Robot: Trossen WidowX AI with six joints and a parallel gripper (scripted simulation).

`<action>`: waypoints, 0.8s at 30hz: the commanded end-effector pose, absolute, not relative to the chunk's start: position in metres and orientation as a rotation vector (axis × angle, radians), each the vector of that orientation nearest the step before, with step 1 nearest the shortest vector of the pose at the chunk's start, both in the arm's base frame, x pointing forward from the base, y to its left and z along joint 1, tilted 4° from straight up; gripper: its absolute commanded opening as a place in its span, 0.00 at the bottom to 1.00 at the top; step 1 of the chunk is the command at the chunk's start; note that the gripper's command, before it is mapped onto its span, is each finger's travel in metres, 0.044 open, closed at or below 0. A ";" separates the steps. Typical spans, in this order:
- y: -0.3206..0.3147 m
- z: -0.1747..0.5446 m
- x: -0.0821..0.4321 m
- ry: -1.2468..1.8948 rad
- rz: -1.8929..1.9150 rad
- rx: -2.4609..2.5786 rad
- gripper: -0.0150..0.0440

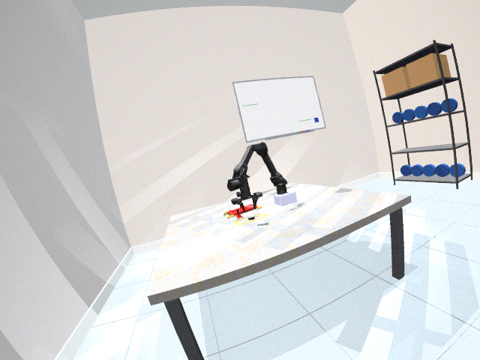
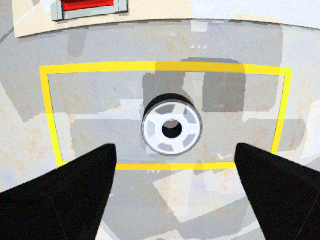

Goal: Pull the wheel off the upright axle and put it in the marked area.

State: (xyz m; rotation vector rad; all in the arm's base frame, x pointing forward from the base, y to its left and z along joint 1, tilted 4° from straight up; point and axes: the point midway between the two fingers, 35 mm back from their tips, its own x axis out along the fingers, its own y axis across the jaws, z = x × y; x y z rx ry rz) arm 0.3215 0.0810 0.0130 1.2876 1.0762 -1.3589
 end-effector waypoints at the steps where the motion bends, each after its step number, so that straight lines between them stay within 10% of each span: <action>1: 0.083 0.033 0.322 1.073 -1.349 1.298 0.76; 8: 0.077 0.046 0.297 1.072 -1.346 1.297 1.00; 24: 0.064 0.078 0.236 1.076 -1.354 1.293 1.00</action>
